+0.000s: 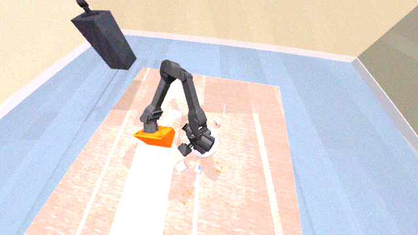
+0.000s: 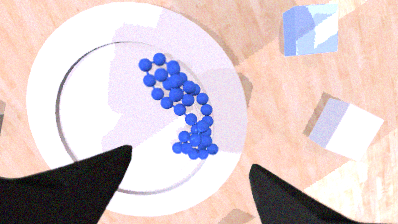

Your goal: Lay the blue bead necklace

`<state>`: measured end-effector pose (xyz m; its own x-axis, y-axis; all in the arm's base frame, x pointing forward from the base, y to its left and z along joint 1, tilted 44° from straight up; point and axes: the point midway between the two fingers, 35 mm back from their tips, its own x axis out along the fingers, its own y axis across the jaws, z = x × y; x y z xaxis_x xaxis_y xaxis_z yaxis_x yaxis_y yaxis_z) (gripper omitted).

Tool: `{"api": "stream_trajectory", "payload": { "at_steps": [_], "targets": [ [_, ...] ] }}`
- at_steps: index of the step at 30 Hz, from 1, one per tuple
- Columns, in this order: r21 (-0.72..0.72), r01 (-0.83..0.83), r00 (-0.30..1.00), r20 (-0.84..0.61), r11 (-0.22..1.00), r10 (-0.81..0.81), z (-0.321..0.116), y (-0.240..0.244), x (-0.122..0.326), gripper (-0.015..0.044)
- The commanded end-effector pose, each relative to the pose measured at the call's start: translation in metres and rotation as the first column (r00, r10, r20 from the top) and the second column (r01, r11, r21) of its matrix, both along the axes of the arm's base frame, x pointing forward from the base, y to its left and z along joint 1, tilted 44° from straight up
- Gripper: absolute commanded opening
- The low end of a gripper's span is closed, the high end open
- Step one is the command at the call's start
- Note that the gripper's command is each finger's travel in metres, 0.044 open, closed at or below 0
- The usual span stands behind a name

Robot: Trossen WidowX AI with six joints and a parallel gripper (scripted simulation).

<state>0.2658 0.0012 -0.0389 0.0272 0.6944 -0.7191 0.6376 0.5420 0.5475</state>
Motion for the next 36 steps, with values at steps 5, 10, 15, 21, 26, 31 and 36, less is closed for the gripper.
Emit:
{"api": "stream_trajectory", "payload": {
  "at_steps": [5,10,15,21,26,31,36],
  "targets": [
    [0.000,0.011,1.000,-0.018,1.000,-0.011,-0.012,0.012,-0.003,0.0380],
    [-0.006,0.005,1.000,-0.007,1.000,-0.005,-0.008,0.007,0.000,0.0380],
    [-0.005,0.006,1.000,-0.009,1.000,-0.006,-0.013,0.012,0.000,0.0380],
    [-0.003,0.008,1.000,-0.013,1.000,-0.008,-0.020,0.019,-0.001,0.0380],
    [0.000,0.010,1.000,-0.016,1.000,-0.010,-0.025,0.025,-0.002,0.0380],
    [0.001,0.011,1.000,-0.019,1.000,-0.011,-0.029,0.029,-0.002,0.0380],
    [0.001,0.011,1.000,-0.019,1.000,-0.011,-0.029,0.029,-0.002,0.0380]
  ]
}}
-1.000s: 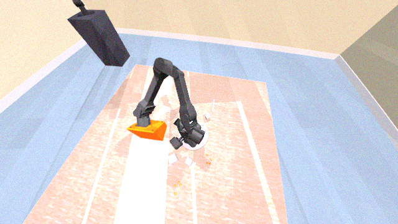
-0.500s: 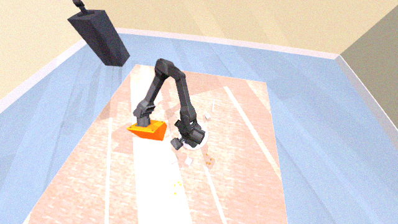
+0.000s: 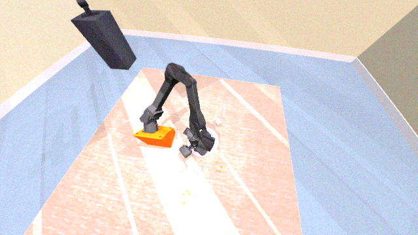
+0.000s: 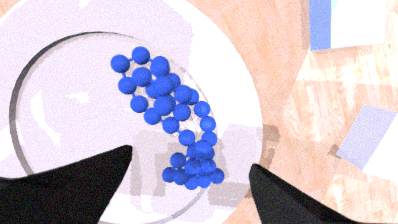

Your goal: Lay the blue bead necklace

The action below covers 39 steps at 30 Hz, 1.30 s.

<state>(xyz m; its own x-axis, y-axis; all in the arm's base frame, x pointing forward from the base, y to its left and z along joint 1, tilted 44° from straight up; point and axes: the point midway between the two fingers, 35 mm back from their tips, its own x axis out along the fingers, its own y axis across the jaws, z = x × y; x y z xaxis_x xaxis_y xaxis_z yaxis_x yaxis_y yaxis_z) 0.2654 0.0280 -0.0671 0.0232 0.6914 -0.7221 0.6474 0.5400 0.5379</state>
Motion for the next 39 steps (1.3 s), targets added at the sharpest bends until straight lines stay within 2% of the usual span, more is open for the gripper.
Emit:
{"api": "stream_trajectory", "payload": {
  "at_steps": [1,11,25,29,39],
  "targets": [
    [0.000,0.000,1.000,0.000,1.000,0.000,0.000,0.000,0.000,0.0354],
    [0.000,0.000,1.000,0.000,1.000,0.000,0.000,0.000,0.000,0.0091],
    [0.000,0.000,1.000,0.000,1.000,0.000,0.000,0.000,0.000,0.0000],
    [0.000,0.000,1.000,0.000,1.000,0.000,0.000,0.000,0.000,0.0000],
    [0.004,0.004,1.000,-0.007,1.000,-0.004,0.010,-0.011,-0.001,0.0262]
  ]
}}
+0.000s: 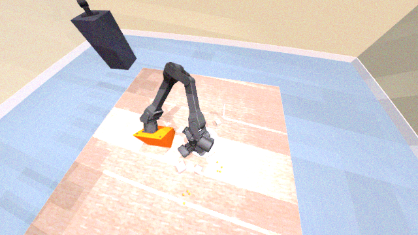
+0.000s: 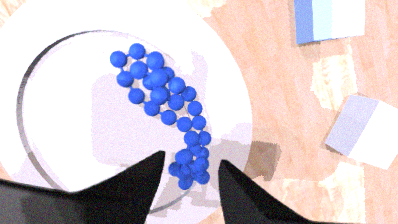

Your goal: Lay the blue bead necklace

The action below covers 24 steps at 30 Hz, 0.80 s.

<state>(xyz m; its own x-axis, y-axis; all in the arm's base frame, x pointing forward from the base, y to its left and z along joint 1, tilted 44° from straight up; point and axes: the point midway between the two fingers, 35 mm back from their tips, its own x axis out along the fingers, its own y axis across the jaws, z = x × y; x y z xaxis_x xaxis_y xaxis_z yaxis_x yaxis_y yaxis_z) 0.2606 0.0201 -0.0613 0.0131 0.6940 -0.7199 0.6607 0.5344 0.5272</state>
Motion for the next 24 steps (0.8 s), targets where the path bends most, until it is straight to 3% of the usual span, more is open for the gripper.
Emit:
{"api": "stream_trajectory", "payload": {
  "at_steps": [1,7,24],
  "targets": [
    [0.001,-0.001,1.000,0.013,1.000,0.001,0.0038,-0.0035,0.0034,0.0289],
    [0.001,-0.001,1.000,0.013,1.000,0.001,0.0038,-0.0035,0.0034,0.0440],
    [0.001,-0.001,1.000,0.013,1.000,0.001,0.0038,-0.0035,0.0034,0.0440]
  ]
}}
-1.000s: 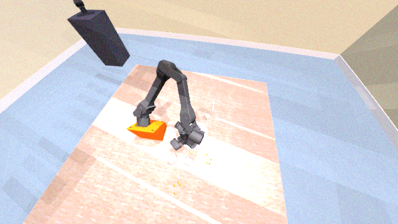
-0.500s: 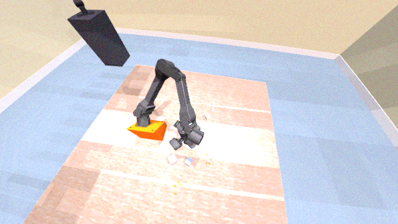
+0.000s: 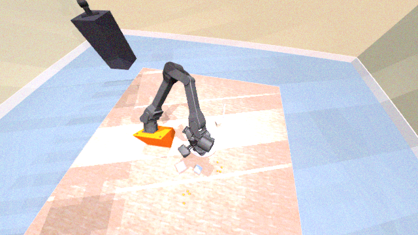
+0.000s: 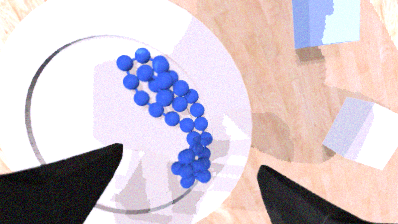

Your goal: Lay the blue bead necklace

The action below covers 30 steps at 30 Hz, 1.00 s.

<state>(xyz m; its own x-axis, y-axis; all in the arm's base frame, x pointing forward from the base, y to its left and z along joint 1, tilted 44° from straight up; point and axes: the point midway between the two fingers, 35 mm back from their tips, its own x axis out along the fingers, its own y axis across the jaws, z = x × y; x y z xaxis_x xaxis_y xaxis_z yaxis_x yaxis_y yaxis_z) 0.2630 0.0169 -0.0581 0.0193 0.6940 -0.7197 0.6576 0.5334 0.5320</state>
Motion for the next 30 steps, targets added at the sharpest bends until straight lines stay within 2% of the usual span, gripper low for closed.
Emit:
{"api": "stream_trajectory", "payload": {
  "at_steps": [1,6,7,8,11,15,19,21,30],
  "targets": [
    [0.001,-0.003,1.000,0.005,1.000,0.003,0.001,0.000,0.001,0.0440],
    [0.001,-0.003,1.000,0.005,1.000,0.003,0.001,0.000,0.001,0.0440],
    [0.000,-0.014,1.000,0.016,1.000,0.014,0.001,-0.001,0.001,0.0414],
    [-0.002,-0.046,0.998,0.048,0.999,0.046,0.001,-0.002,0.003,0.0387],
    [-0.034,-0.230,0.946,0.225,0.973,0.232,0.003,-0.008,0.011,0.0380],
    [-0.132,-0.460,0.763,0.447,0.878,0.467,0.007,-0.016,0.022,0.0380],
    [-0.274,-0.618,0.490,0.599,0.737,0.634,0.010,-0.025,0.032,0.0380],
    [-0.301,-0.638,0.436,0.617,0.709,0.655,0.011,-0.026,0.034,0.0380],
    [-0.301,-0.638,0.436,0.617,0.709,0.655,0.011,-0.026,0.034,0.0380]
  ]
}}
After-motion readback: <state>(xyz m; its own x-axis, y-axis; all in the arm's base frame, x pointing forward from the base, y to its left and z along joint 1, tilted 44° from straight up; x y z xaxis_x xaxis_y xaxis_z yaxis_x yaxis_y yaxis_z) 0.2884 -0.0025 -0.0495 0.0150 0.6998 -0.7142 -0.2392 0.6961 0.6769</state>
